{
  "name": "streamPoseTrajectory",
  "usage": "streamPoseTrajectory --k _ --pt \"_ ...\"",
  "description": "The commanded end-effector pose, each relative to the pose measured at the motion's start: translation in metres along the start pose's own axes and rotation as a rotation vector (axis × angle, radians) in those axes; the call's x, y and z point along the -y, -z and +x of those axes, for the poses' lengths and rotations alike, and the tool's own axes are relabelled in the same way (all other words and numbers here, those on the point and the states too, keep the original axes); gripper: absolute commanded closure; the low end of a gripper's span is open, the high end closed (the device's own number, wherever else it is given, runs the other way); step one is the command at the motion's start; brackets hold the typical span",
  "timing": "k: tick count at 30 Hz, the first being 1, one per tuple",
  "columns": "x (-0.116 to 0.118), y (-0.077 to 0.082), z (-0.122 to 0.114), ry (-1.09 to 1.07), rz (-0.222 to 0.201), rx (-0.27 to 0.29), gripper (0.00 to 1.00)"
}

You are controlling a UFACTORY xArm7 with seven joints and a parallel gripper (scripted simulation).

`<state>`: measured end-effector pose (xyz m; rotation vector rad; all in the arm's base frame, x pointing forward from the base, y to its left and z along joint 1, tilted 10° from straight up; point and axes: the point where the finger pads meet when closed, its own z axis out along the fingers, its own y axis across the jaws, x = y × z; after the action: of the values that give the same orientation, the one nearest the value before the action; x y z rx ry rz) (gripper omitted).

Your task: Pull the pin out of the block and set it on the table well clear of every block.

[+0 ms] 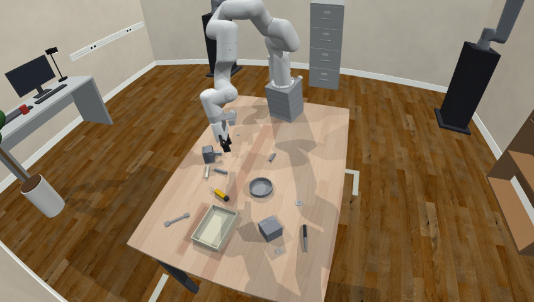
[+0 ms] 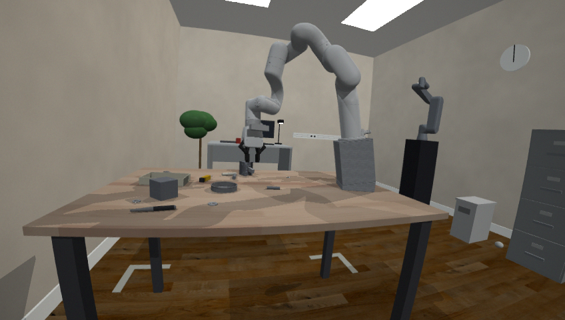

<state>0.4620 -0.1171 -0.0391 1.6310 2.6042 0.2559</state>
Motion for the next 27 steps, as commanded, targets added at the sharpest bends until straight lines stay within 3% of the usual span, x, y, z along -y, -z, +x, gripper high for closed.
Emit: streamPoseTrajectory --k 1,22,27 --pt "-0.001 0.001 -0.001 0.0 -0.003 0.003 0.48" --pt "-0.001 0.001 -0.001 0.0 -0.003 0.003 0.48" --pt "0.003 0.003 -0.011 -0.008 -0.005 0.015 0.48"
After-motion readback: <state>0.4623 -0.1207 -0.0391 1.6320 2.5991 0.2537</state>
